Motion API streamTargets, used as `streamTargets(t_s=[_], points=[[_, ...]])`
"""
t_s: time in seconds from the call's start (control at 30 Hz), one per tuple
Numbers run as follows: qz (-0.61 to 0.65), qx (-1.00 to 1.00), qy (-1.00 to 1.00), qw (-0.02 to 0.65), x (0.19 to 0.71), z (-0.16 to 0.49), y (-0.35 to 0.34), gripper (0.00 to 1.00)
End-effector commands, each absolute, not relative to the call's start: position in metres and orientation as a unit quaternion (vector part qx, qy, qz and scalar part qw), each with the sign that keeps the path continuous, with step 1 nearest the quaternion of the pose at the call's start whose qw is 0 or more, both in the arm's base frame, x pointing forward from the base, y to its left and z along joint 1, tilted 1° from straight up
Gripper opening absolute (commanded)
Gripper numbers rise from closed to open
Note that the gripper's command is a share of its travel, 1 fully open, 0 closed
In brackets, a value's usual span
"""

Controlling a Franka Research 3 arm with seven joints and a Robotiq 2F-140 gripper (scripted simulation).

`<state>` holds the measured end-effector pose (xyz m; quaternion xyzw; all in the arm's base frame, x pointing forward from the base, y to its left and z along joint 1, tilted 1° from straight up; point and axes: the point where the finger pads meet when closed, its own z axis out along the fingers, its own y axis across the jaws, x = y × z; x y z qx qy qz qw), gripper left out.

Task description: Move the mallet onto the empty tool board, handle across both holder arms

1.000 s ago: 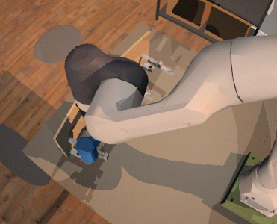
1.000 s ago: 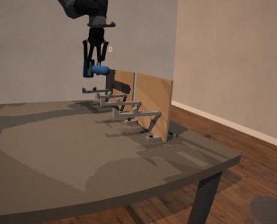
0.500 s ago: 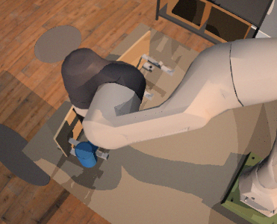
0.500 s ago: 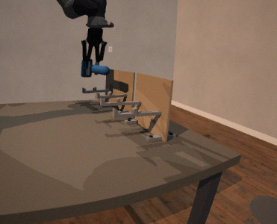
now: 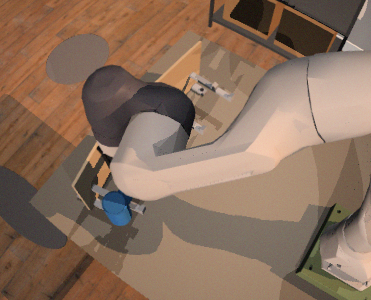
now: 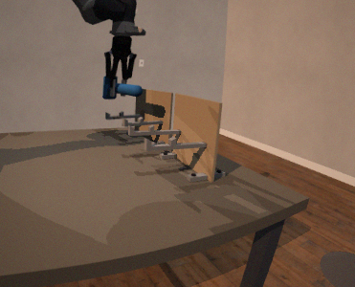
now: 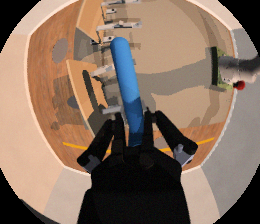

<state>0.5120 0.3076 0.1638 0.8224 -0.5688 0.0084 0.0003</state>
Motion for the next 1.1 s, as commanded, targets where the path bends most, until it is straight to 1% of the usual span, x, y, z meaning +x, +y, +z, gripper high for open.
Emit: streamTargets(t_s=[0.0, 1.07], points=[[0.011, 0.827, -0.562, -0.004, 0.515, 0.165, 0.309, 0.0], [0.011, 0.827, -0.562, -0.004, 0.515, 0.13, 0.307, 0.0]])
